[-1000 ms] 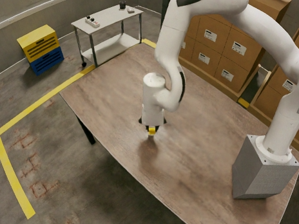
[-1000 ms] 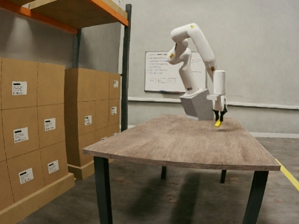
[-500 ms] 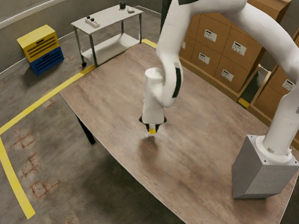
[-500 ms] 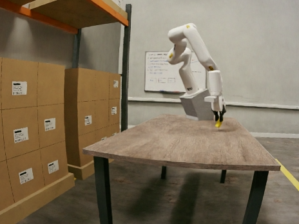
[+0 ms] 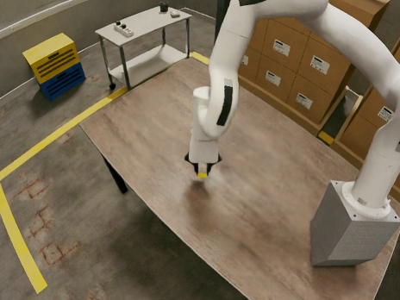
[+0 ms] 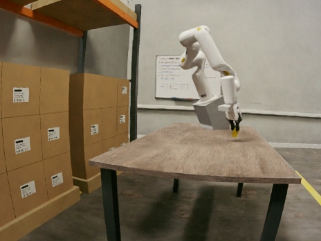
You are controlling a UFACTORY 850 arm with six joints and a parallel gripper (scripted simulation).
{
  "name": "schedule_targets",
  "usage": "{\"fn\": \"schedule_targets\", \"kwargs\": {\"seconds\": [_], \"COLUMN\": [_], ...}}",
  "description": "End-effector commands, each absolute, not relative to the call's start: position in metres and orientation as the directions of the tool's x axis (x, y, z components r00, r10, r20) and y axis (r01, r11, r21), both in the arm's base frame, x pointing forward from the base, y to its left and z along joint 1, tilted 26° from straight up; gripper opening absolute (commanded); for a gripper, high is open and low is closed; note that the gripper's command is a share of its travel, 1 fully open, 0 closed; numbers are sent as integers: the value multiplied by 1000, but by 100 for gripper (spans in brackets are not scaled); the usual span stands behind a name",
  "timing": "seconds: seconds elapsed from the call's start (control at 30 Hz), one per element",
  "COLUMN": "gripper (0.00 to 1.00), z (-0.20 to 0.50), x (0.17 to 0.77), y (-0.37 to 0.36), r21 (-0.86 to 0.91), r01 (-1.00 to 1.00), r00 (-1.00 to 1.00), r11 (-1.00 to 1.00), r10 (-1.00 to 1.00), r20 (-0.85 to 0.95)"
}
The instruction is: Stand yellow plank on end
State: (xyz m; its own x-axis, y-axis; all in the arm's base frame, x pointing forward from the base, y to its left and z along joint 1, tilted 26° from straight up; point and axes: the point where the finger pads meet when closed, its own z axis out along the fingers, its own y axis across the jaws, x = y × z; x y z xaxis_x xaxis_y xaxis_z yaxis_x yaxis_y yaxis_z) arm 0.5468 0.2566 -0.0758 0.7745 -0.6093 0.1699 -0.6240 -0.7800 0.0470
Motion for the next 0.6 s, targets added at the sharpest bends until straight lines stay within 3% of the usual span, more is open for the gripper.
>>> {"fn": "schedule_targets", "kwargs": {"seconds": [0.0,0.57], "gripper": [34,34], "z": [-75,-76], "x": [548,548], "y": [257,249], "r21": [57,83], "r01": [-623,-627], "r00": [778,779], "r11": [-780,-775], "r10": [-610,-620], "r20": [154,95]}}
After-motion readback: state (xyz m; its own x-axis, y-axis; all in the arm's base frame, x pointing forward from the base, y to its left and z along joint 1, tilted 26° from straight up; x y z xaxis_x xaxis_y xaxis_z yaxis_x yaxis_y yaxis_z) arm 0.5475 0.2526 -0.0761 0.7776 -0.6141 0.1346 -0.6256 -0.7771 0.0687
